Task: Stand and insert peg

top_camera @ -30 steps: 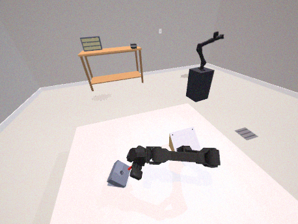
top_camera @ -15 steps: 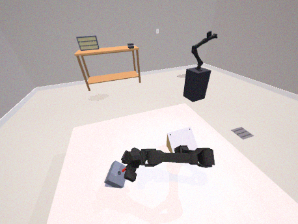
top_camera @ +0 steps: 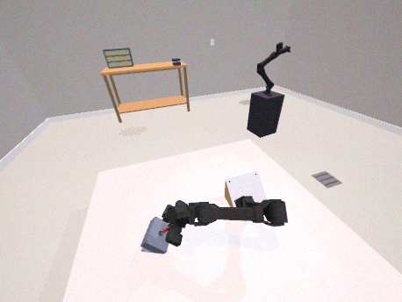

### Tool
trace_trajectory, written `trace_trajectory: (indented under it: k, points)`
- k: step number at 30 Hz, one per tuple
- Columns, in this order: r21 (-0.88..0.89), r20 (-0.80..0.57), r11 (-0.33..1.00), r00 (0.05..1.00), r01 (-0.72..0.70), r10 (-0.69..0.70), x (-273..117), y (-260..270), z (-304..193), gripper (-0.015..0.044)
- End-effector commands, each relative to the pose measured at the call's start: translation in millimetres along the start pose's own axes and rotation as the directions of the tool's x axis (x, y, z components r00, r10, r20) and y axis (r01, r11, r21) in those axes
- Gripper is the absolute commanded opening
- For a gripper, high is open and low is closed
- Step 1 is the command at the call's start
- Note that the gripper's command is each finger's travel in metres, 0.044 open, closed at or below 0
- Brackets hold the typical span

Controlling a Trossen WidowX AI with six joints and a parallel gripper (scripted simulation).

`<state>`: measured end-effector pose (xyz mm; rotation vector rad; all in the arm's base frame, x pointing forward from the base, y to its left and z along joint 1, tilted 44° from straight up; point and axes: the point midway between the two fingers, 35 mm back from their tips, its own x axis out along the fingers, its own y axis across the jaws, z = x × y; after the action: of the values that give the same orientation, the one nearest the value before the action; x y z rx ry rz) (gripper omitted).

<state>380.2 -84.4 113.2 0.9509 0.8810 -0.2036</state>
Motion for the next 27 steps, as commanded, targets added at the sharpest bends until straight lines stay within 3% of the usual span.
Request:
trace_trajectory:
  k: [1, 27]
  points:
    - [0.003, 0.001, 1.0, 1.0, 0.004, -0.004, 3.5, -1.0, -0.5, 0.0]
    - [-0.003, 0.001, 1.0, 1.0, 0.0, 0.0, 19.6, -0.2, -0.6, 0.0]
